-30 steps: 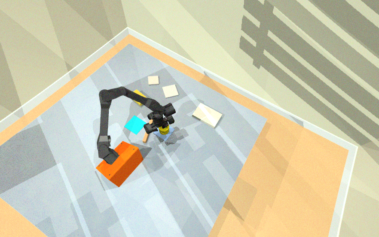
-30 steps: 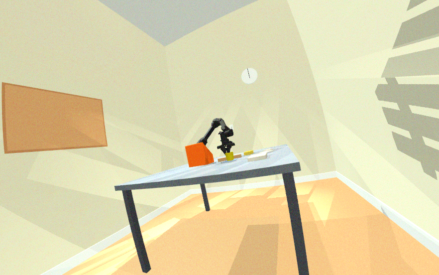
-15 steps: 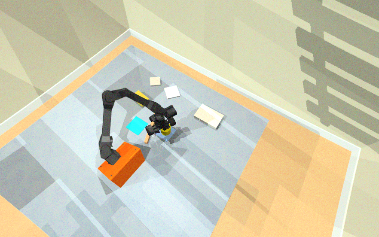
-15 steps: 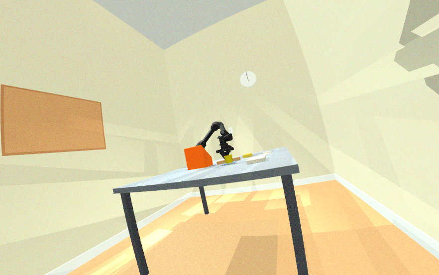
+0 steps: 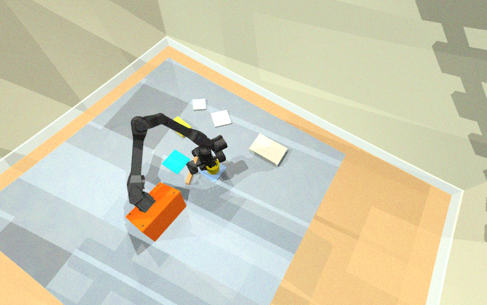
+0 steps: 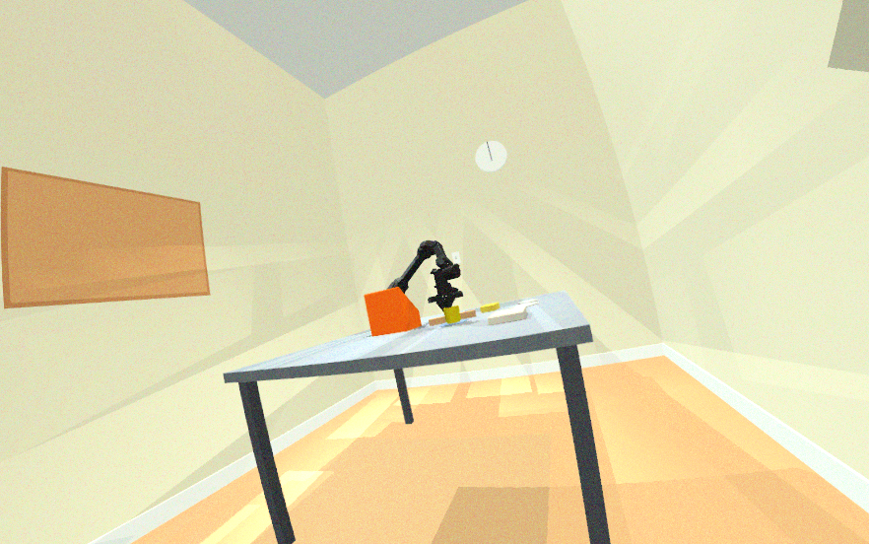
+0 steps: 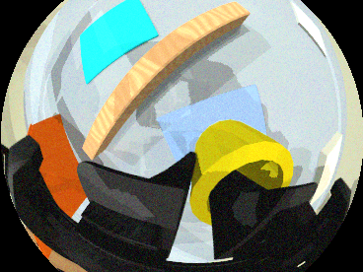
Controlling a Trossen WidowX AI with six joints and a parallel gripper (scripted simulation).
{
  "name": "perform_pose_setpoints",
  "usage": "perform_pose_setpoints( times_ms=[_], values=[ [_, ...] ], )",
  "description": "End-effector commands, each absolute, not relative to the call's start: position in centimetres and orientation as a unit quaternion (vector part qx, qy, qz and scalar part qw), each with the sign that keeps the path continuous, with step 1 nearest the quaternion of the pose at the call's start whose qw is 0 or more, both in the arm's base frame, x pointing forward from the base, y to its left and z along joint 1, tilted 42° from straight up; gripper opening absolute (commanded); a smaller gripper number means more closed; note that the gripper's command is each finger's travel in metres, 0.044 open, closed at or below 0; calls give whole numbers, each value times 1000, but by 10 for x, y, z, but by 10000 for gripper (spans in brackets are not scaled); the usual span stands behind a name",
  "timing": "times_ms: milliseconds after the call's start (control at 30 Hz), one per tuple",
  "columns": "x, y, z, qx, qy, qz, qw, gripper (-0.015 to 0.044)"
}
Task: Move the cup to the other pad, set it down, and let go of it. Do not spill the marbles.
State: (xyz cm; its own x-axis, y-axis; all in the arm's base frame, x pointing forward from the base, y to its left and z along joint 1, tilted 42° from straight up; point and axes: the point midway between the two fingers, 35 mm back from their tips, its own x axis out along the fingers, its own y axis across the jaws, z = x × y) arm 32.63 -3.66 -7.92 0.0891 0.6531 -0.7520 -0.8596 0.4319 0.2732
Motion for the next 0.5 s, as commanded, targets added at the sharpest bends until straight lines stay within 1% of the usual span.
perform_pose_setpoints(
  times_ms=[0,100,467],
  values=[
    [327,-37,-79,-120,431,519,728,27],
    [327,-37,-79,-120,431,519,728,0],
    [321,-61,-52,-118,432,518,729,0]
  ],
)
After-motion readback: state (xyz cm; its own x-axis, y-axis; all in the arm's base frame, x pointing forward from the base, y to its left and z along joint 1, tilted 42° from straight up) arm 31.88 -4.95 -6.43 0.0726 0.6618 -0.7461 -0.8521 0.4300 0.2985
